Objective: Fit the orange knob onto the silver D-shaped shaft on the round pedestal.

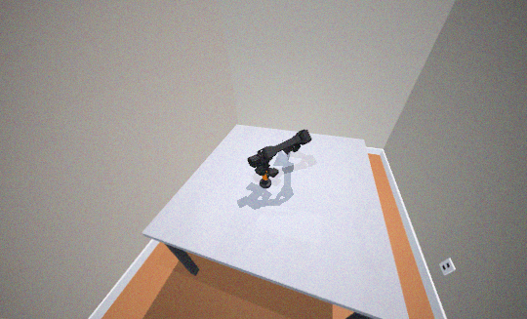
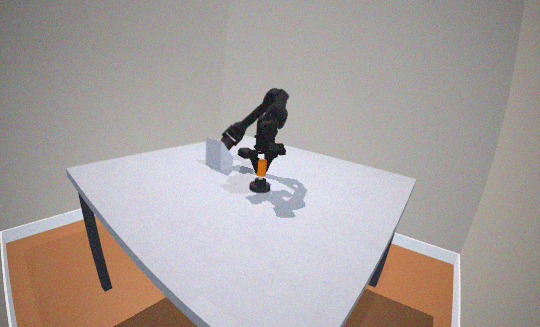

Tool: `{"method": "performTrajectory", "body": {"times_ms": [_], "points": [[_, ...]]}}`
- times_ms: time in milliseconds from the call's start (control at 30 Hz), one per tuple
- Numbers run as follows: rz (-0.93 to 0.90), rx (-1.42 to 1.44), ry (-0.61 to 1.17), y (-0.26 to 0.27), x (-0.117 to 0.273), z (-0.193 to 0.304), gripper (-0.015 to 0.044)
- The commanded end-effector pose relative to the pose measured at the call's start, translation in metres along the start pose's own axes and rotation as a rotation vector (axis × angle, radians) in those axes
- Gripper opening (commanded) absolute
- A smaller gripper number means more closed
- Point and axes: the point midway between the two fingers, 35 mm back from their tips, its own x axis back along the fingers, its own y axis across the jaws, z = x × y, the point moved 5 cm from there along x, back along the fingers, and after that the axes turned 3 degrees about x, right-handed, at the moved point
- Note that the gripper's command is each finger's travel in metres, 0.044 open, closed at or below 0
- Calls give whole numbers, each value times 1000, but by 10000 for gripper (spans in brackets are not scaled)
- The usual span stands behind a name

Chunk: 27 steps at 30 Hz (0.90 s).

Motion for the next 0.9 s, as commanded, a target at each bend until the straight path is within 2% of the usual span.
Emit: {"method": "performTrajectory", "body": {"times_ms": [0, 233, 867], "points": [[1, -7, 1, 0, 2, 0, 0], [1, -207, 1, 0, 2, -1, 0], [1, -207, 1, 0, -1, -4, 0]]}}
